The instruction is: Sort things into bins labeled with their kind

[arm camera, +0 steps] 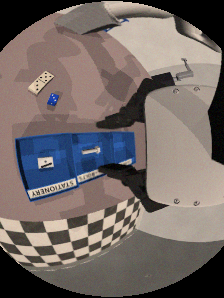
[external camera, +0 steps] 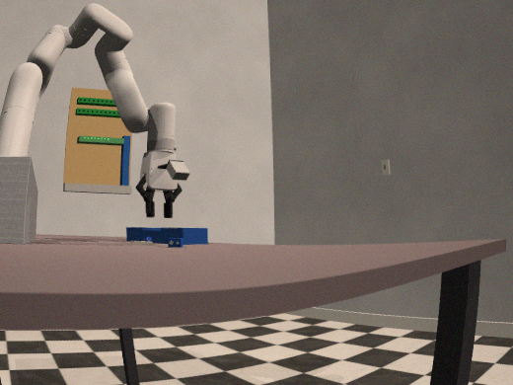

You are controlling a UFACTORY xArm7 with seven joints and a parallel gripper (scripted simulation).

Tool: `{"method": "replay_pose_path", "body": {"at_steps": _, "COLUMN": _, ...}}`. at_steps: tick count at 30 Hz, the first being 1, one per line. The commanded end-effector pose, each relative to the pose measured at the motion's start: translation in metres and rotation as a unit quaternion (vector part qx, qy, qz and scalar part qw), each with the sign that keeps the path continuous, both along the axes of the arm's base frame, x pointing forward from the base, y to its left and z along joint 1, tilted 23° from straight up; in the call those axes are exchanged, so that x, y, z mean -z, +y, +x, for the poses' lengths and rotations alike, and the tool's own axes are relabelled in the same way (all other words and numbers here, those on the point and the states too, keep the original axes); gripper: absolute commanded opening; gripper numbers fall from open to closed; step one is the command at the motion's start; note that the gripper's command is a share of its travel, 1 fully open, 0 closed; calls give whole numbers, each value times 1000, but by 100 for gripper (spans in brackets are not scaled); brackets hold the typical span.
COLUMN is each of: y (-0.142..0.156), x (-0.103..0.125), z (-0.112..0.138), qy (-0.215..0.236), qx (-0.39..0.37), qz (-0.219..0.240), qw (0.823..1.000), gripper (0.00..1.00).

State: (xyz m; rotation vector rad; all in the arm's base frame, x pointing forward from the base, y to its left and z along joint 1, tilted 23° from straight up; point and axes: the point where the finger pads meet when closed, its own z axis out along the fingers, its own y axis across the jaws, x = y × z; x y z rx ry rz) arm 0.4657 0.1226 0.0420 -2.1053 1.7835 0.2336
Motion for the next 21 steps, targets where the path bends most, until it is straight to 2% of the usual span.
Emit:
{"method": "replay_pose_path", "body": {"at_steps": 1, "y": -23, "x": 9, "z": -19, "qy": 28, "qx": 73, "qz": 8, "qw": 997, "gripper": 71}}
{"method": "replay_pose_path", "body": {"at_steps": 4, "y": -28, "x": 12, "z": -24, "qy": 36, "qx": 93, "qz": 10, "qw": 995, "gripper": 71}}
{"method": "replay_pose_path", "body": {"at_steps": 6, "y": -40, "x": 18, "z": -35, "qy": 61, "qx": 152, "qz": 17, "qw": 986, "gripper": 71}}
{"method": "replay_pose_path", "body": {"at_steps": 10, "y": -62, "x": 29, "z": -57, "qy": 88, "qx": 217, "qz": 25, "qw": 972, "gripper": 71}}
{"method": "replay_pose_path", "body": {"at_steps": 18, "y": -107, "x": 52, "z": -101, "qy": 88, "qx": 218, "qz": 25, "qw": 972, "gripper": 71}}
{"method": "replay_pose_path", "body": {"at_steps": 21, "y": -111, "x": 54, "z": -104, "qy": 88, "qx": 218, "qz": 25, "qw": 972, "gripper": 71}}
